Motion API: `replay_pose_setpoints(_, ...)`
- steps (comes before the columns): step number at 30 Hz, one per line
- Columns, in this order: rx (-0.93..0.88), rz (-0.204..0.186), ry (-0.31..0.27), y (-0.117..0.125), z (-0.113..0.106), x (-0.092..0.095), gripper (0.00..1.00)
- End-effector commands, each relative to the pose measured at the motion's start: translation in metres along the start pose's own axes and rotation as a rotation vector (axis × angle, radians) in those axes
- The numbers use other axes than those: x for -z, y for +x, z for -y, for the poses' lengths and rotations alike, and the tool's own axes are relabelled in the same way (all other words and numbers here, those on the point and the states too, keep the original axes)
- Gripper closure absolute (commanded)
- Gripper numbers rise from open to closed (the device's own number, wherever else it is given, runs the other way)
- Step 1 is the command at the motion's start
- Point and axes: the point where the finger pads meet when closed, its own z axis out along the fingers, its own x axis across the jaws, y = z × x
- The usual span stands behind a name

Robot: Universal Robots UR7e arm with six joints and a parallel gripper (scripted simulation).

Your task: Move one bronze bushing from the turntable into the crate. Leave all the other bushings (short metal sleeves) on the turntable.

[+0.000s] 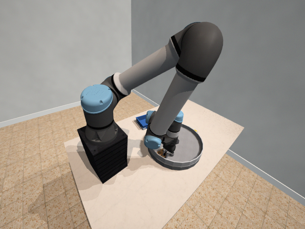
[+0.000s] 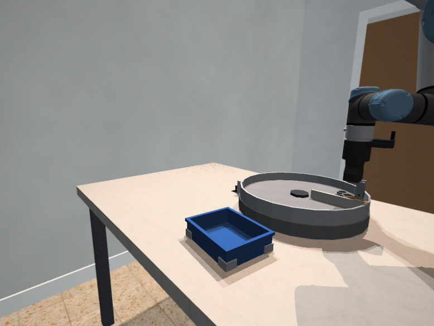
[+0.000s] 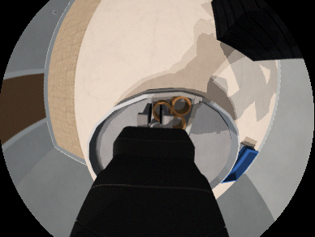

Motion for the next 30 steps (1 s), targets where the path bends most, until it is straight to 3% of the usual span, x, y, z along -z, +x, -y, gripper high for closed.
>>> replay_pose_setpoints(1,0.000,0.001,-0.001,-0.0003,-0.0003,-0.0024,0.60)
replay_pose_setpoints(30,0.000,0.001,-0.001,-0.0004,-0.0003,-0.0068,0.60)
